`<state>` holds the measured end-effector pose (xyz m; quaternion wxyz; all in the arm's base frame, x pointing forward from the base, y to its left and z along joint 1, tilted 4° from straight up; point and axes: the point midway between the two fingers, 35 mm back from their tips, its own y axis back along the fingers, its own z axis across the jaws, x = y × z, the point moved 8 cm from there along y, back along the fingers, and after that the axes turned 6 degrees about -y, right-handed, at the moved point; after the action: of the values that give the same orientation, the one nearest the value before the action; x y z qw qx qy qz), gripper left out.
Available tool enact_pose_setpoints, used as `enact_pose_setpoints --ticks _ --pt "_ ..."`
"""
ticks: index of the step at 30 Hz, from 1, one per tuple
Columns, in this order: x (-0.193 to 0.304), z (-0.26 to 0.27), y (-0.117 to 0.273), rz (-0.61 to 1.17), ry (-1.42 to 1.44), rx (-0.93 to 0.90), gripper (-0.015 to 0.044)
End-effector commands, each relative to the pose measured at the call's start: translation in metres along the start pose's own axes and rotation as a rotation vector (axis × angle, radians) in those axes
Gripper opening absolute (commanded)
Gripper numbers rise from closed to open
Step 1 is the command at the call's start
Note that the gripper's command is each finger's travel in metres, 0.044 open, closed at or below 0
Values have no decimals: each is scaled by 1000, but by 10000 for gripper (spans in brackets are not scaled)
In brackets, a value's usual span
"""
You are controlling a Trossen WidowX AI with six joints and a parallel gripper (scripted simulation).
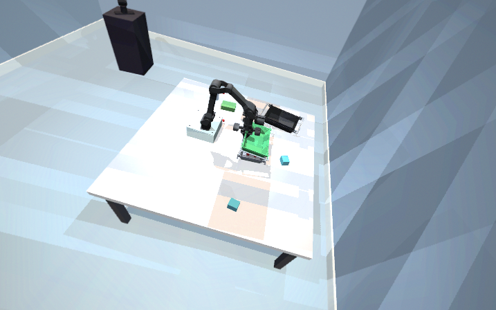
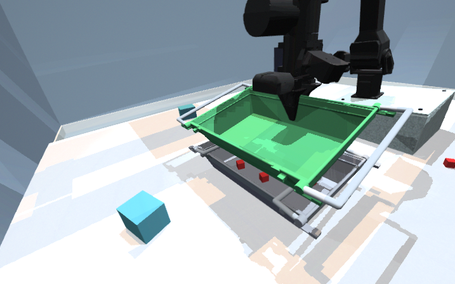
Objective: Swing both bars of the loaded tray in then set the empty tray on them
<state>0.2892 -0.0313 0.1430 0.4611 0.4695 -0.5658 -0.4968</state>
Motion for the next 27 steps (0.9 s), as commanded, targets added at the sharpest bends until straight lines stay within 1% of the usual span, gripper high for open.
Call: enact_pose_setpoints --ticks 1,27 --pt "1 4 -8 4 3 -19 0" --pt "1 6 -17 4 3 -20 0"
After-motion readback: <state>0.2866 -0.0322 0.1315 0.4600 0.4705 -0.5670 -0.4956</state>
